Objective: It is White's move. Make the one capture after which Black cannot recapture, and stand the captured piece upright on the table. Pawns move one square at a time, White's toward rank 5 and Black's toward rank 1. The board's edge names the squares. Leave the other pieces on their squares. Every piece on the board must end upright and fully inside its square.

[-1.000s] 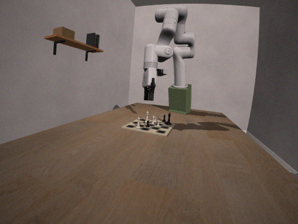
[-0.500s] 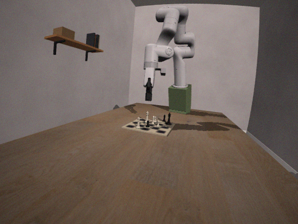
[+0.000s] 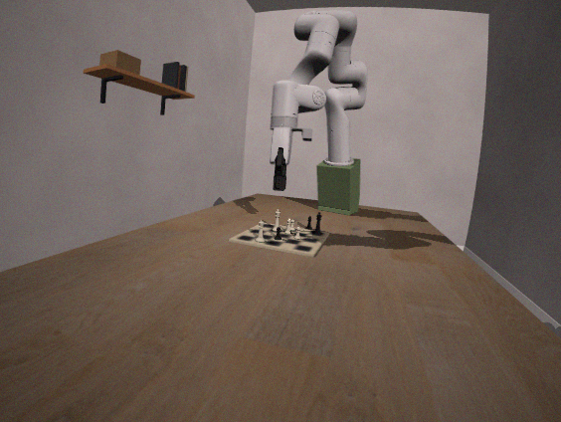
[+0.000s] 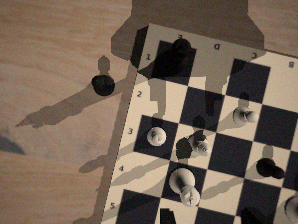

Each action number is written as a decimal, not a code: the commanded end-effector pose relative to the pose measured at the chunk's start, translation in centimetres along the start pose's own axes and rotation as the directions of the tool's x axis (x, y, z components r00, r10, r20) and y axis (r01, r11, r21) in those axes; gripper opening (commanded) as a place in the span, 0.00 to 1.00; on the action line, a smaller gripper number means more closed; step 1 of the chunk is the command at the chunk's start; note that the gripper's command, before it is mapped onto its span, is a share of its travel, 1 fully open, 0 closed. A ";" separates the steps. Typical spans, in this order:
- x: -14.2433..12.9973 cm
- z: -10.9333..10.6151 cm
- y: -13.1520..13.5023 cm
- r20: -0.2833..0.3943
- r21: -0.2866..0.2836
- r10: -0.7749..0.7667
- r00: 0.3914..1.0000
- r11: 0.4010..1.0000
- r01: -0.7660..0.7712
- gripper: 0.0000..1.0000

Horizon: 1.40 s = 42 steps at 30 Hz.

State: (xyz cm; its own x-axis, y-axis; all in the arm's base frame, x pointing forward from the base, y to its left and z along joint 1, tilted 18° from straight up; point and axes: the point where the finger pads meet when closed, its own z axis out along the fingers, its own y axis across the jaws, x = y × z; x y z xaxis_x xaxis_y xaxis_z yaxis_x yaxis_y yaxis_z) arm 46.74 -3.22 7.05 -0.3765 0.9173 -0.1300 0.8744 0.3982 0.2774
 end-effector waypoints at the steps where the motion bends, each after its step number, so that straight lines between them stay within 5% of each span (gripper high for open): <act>1: -0.1 -0.1 0.1 0.003 0.003 0.001 1.000 1.000 -0.001 0.43; 42: 0.0 3.5 0.1 0.003 0.003 0.001 1.000 1.000 -0.001 0.43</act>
State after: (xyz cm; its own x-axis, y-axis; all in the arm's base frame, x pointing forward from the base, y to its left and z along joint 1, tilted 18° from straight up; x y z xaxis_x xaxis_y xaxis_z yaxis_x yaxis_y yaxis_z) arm 47.64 -3.20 4.05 -0.3739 0.9179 -0.1331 0.8784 0.3965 0.2669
